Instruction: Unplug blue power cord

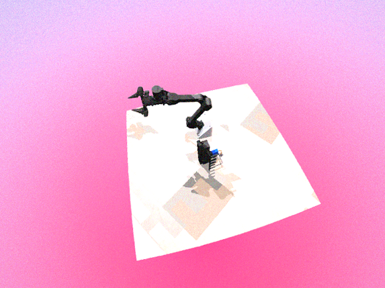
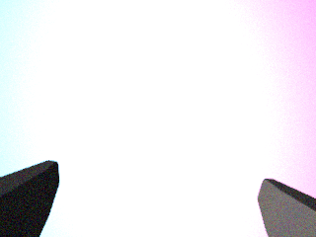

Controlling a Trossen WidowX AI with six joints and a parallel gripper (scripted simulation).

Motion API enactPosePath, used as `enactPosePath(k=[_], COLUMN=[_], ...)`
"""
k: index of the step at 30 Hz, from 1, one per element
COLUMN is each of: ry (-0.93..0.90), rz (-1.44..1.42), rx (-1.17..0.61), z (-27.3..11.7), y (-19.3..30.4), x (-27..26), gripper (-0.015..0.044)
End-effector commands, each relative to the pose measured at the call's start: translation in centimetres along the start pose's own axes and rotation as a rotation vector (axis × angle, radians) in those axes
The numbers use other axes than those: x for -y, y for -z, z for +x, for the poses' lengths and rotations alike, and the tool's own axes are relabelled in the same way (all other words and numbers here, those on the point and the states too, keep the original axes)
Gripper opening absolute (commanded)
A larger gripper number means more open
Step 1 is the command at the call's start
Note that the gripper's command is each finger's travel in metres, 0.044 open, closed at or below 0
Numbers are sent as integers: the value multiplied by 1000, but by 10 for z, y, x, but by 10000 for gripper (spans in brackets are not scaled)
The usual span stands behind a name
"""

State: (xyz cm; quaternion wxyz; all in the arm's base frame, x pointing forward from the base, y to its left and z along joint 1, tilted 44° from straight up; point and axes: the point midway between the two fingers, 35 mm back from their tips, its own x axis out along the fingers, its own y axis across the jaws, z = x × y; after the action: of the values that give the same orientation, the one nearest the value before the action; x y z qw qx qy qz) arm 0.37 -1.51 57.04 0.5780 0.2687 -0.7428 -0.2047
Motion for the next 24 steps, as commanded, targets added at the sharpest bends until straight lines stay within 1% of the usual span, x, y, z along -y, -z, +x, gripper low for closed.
enactPosePath(k=[1,5,9,16,24], ry=[2,52,154,345,537], rz=[-1,-17,-29,-78,-175], rx=[0,-10,-42,-151,-353], z=[0,11,29,56,65], y=[0,-6,-14,-8,31], x=[0,11,37,96,166], gripper=[374,269,164,160,160])
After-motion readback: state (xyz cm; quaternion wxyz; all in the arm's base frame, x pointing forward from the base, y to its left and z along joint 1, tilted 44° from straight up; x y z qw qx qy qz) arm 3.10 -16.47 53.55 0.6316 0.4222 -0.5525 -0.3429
